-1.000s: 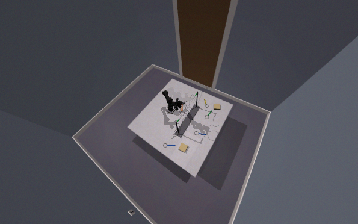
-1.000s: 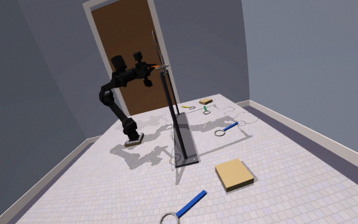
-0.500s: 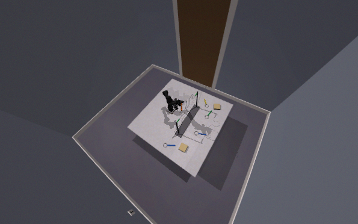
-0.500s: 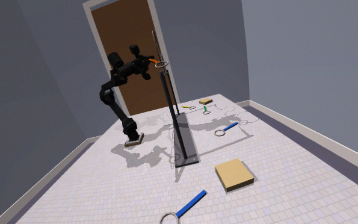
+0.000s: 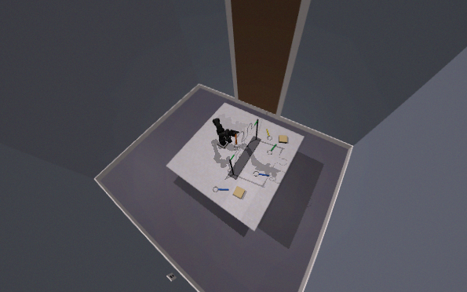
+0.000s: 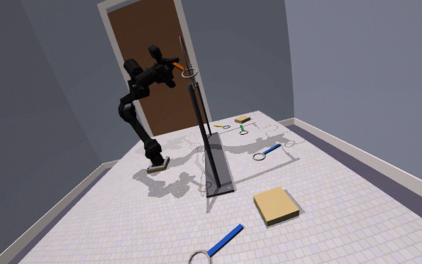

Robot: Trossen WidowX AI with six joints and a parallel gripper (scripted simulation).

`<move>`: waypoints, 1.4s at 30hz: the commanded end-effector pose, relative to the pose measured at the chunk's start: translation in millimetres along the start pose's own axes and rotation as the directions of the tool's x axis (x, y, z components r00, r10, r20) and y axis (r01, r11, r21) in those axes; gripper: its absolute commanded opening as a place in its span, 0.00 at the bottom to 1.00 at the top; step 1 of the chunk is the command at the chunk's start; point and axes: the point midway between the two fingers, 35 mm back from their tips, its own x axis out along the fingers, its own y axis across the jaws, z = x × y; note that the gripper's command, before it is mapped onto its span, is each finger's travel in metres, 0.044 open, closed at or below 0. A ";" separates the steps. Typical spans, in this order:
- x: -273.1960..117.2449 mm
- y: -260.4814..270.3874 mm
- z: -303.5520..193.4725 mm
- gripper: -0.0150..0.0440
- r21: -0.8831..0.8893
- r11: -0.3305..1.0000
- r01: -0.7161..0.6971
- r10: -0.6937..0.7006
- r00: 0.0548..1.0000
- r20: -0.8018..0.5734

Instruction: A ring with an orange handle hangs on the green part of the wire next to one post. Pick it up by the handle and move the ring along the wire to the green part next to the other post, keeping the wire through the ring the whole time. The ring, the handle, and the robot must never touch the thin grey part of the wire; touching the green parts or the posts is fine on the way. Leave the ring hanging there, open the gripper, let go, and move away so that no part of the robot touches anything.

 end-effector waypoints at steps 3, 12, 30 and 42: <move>-0.4 12.7 -0.6 0.00 0.024 0.999 -0.025 0.025 1.000 0.002; -0.7 19.2 0.1 0.00 0.011 1.000 -0.017 0.017 1.000 0.000; -1.1 14.3 0.6 0.00 -0.153 0.985 0.080 -0.081 0.997 0.000; -1.7 8.8 1.7 0.00 -0.264 0.953 0.146 -0.148 0.989 0.011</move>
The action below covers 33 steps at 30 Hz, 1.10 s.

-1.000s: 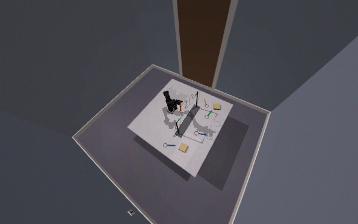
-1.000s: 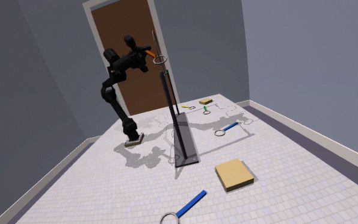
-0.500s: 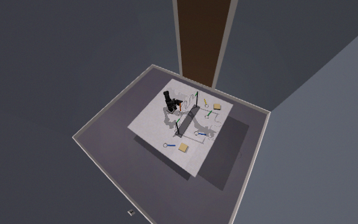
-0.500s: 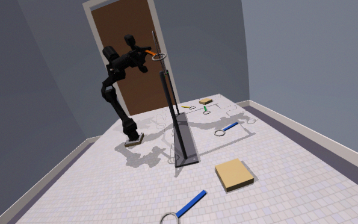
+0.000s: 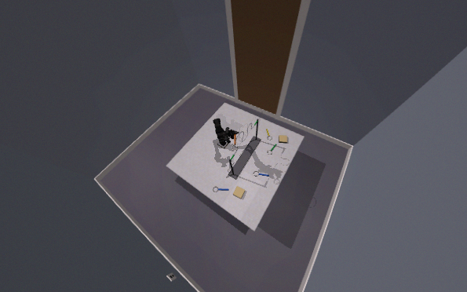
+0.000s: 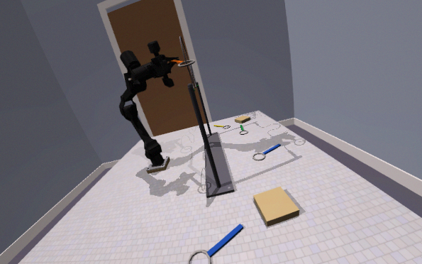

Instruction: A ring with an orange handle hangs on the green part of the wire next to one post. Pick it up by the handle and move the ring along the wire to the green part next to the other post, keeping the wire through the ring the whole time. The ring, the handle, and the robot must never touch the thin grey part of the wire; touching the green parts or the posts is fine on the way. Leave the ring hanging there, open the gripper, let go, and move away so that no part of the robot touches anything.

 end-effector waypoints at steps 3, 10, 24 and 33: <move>-0.2 -0.7 -2.1 0.00 -0.066 0.997 0.032 -0.033 0.999 -0.005; -0.4 -4.0 -1.9 0.00 -0.132 0.989 0.071 -0.073 0.997 -0.004; -1.2 -10.6 -0.7 0.00 -0.264 0.953 0.151 -0.154 0.988 0.009; -1.9 -14.5 0.5 0.00 -0.341 0.919 0.197 -0.201 0.979 0.023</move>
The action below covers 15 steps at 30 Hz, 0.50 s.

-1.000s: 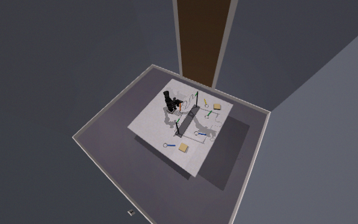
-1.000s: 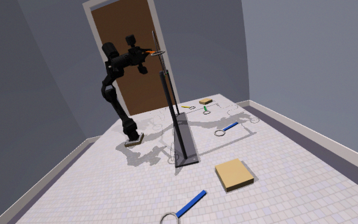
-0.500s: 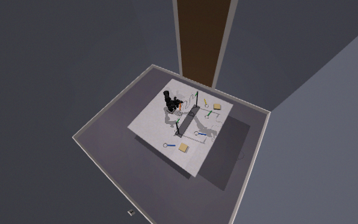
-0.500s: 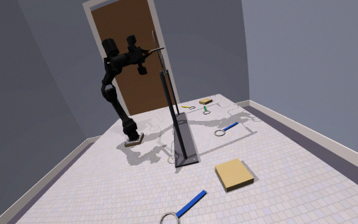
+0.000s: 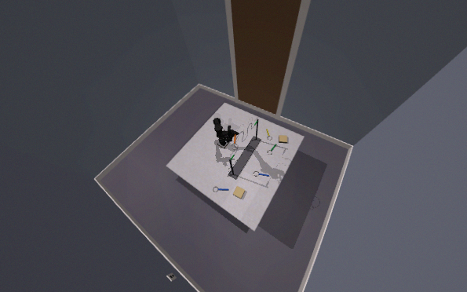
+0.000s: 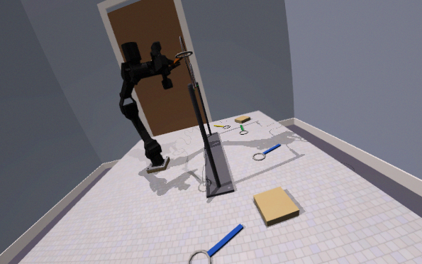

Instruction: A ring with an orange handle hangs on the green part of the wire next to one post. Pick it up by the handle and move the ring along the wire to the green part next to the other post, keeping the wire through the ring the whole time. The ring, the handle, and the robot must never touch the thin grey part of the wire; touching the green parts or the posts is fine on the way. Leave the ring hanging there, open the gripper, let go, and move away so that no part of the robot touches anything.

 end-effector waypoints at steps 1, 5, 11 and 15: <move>-0.4 0.8 -1.4 0.00 -0.044 0.999 0.017 -0.017 1.000 -0.006; -0.4 -1.1 -1.4 0.00 -0.080 0.996 0.039 -0.039 0.999 -0.005; -0.6 -4.0 -1.2 0.00 -0.138 0.988 0.074 -0.075 0.997 -0.002; -0.8 -6.1 -0.9 0.00 -0.179 0.979 0.100 -0.101 0.995 0.002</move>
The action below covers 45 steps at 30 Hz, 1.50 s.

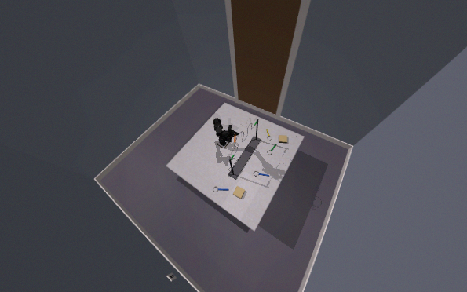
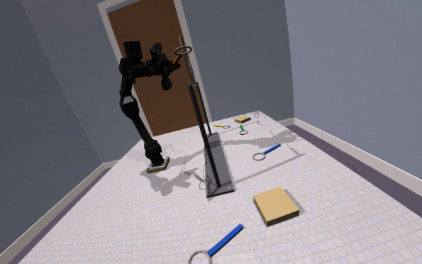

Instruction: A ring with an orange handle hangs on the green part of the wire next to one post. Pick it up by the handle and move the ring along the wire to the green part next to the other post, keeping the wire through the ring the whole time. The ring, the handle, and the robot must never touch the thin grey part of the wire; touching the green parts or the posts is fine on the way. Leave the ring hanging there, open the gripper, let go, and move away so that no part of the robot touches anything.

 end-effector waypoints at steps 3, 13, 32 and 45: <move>-0.3 -1.2 0.2 0.00 -0.069 0.997 0.037 -0.036 0.999 0.005; -0.7 -6.4 0.7 0.00 -0.171 0.980 0.101 -0.100 0.995 0.012; -2.4 -16.2 3.2 0.00 -0.361 0.906 0.223 -0.220 0.974 0.048; -4.3 -22.7 6.2 0.00 -0.487 0.819 0.304 -0.299 0.950 0.090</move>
